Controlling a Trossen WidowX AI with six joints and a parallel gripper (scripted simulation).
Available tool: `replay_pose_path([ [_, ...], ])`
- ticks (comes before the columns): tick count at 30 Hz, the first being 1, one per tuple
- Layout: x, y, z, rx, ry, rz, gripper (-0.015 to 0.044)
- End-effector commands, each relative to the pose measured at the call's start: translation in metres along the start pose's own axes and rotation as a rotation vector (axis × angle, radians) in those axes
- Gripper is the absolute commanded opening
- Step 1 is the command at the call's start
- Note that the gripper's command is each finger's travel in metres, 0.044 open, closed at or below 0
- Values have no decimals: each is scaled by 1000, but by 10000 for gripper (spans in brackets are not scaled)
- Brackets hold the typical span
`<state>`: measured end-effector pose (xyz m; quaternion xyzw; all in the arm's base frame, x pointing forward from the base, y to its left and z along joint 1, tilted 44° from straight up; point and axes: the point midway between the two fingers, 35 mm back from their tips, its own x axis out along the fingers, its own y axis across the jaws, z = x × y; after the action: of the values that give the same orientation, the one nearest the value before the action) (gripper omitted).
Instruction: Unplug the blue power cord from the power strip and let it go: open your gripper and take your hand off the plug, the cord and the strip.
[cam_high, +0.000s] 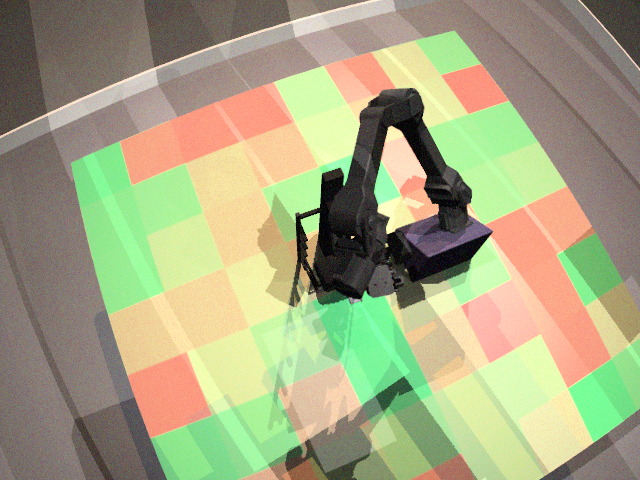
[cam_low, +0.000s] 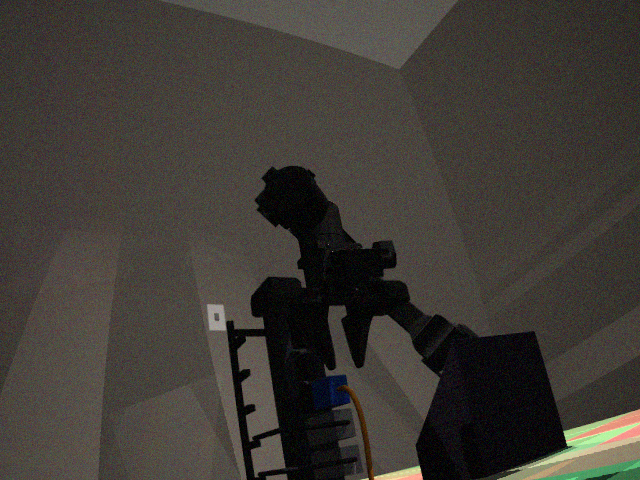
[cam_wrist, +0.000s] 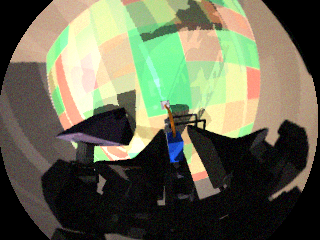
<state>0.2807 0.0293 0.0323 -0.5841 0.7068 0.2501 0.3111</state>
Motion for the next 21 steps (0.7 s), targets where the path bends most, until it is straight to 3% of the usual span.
replay_pose_path([
  [1,-2,-1,-6,4,-3,-1,160],
  [21,-1,1,-39,3,0,-1,160],
])
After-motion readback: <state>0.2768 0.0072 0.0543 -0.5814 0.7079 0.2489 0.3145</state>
